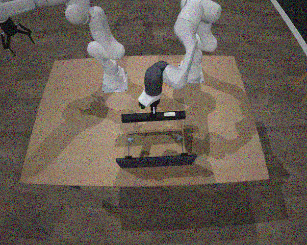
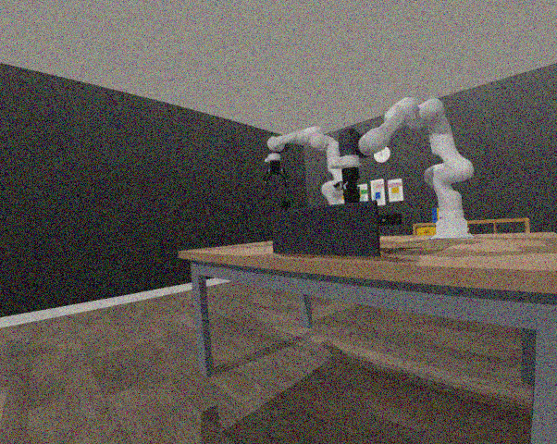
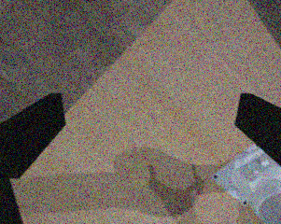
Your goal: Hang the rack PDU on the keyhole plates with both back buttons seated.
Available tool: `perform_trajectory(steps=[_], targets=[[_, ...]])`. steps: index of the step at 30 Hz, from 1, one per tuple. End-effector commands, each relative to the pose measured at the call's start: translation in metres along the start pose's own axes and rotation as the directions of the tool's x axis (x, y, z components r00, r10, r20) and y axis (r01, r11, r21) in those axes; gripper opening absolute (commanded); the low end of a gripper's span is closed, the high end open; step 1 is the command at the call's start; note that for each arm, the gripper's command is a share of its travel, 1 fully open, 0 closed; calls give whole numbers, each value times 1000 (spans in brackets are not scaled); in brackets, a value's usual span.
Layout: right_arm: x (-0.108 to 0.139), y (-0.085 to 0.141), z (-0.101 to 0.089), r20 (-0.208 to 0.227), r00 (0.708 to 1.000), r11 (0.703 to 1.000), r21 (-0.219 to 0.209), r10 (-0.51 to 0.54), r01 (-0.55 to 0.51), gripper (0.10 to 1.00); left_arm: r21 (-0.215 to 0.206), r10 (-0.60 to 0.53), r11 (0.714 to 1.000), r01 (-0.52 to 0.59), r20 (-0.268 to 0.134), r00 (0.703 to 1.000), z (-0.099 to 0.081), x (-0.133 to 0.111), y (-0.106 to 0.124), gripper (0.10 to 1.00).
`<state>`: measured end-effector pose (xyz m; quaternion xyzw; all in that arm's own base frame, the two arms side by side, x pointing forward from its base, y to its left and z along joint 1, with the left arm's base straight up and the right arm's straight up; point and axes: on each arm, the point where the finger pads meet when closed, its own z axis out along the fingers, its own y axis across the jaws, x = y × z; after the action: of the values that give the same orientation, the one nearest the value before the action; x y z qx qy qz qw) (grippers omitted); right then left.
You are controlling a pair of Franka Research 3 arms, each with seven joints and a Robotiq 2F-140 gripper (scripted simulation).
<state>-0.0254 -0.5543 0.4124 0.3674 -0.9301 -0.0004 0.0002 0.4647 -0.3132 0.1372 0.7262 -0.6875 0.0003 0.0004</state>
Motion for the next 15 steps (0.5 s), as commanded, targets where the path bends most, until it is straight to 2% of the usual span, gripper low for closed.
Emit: perform_trajectory(steps=[1, 7, 9, 15], targets=[[0, 0, 0, 0, 1000, 1000, 0, 0, 0, 1000, 5, 18, 1000, -18, -5, 1000, -2, 0, -12, 99], [0, 0, 0, 0, 1000, 1000, 0, 0, 0, 1000, 5, 18, 1000, -18, -5, 1000, -4, 1, -38, 99], [0, 0, 0, 0, 1000, 1000, 0, 0, 0, 1000, 5, 18, 1000, -18, -5, 1000, -4, 1, -38, 99], [0, 0, 0, 0, 1000, 1000, 0, 0, 0, 1000, 5, 18, 1000, -18, -5, 1000, -5, 1, -68, 99]])
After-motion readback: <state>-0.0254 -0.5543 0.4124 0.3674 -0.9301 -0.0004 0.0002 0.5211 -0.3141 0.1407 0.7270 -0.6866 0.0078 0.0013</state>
